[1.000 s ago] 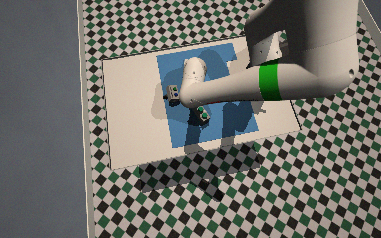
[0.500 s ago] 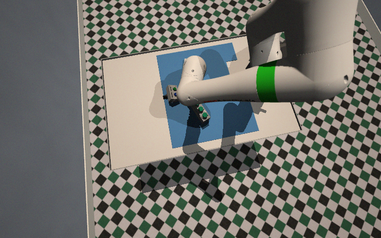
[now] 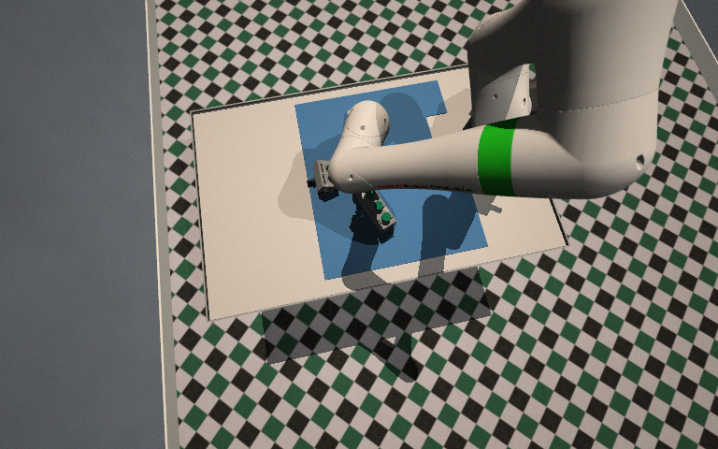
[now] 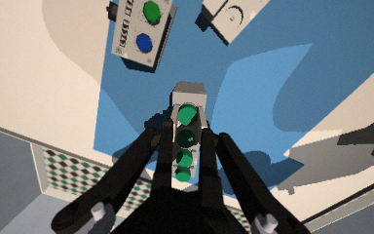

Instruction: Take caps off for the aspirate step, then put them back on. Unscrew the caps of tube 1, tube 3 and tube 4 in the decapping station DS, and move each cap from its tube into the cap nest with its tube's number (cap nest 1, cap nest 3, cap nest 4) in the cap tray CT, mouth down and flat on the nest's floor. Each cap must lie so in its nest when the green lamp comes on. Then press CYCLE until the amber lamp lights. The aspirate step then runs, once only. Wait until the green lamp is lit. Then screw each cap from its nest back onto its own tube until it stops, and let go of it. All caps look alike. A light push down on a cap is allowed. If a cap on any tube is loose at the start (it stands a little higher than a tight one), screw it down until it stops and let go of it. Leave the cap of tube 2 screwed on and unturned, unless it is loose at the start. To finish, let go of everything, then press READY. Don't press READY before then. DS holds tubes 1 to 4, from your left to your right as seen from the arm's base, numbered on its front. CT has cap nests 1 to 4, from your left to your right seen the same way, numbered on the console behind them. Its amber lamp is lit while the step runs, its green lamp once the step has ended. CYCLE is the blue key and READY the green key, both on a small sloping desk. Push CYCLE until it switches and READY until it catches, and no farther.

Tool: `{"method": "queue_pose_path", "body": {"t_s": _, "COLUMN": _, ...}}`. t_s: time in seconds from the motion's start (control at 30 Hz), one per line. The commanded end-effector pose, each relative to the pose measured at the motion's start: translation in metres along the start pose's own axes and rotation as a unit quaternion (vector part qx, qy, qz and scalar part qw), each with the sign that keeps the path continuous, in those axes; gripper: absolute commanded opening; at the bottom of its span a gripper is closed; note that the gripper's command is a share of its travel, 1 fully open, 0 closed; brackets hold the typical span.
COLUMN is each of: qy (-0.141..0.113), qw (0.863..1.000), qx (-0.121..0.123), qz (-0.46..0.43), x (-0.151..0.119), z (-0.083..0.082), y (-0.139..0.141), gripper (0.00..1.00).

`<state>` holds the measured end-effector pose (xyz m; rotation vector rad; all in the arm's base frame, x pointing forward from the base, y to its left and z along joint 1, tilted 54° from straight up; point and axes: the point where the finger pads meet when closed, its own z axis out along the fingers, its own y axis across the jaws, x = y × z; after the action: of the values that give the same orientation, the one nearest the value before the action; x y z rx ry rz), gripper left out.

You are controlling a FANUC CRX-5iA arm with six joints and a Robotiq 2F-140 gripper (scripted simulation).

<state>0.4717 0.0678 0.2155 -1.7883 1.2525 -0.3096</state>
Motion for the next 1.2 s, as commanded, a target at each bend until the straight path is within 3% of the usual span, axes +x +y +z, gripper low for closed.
{"method": "queue_pose_path", "body": {"t_s": 0.0, "qy": 0.014, "qw": 0.991, "qx": -0.010, "qz": 0.129, "x": -0.0004, "z": 0.0003, "y": -0.0004, "gripper": 0.00}}
{"method": "queue_pose_path", "body": {"t_s": 0.1, "qy": 0.014, "qw": 0.980, "qx": -0.008, "qz": 0.199, "x": -0.0004, "z": 0.0005, "y": -0.0004, "gripper": 0.00}}
{"method": "queue_pose_path", "body": {"t_s": 0.17, "qy": 0.014, "qw": 0.980, "qx": -0.008, "qz": 0.199, "x": -0.0004, "z": 0.0005, "y": -0.0004, "gripper": 0.00}}
{"method": "queue_pose_path", "body": {"t_s": 0.23, "qy": 0.015, "qw": 0.968, "qx": -0.008, "qz": 0.251, "x": -0.0004, "z": 0.0006, "y": -0.0004, "gripper": 0.00}}
{"method": "queue_pose_path", "body": {"t_s": 0.47, "qy": 0.015, "qw": 0.968, "qx": -0.008, "qz": 0.251, "x": -0.0004, "z": 0.0006, "y": -0.0004, "gripper": 0.00}}
{"method": "queue_pose_path", "body": {"t_s": 0.5, "qy": 0.015, "qw": 0.968, "qx": -0.008, "qz": 0.251, "x": -0.0004, "z": 0.0006, "y": -0.0004, "gripper": 0.35}}
{"method": "queue_pose_path", "body": {"t_s": 0.9, "qy": 0.015, "qw": 0.968, "qx": -0.008, "qz": 0.251, "x": -0.0004, "z": 0.0006, "y": -0.0004, "gripper": 0.35}}
{"method": "queue_pose_path", "body": {"t_s": 1.0, "qy": 0.014, "qw": 0.992, "qx": -0.010, "qz": 0.128, "x": -0.0004, "z": 0.0001, "y": -0.0004, "gripper": 0.35}}
{"method": "queue_pose_path", "body": {"t_s": 1.17, "qy": 0.013, "qw": 0.999, "qx": -0.011, "qz": 0.045, "x": -0.0004, "z": 0.0001, "y": -0.0004, "gripper": 0.35}}
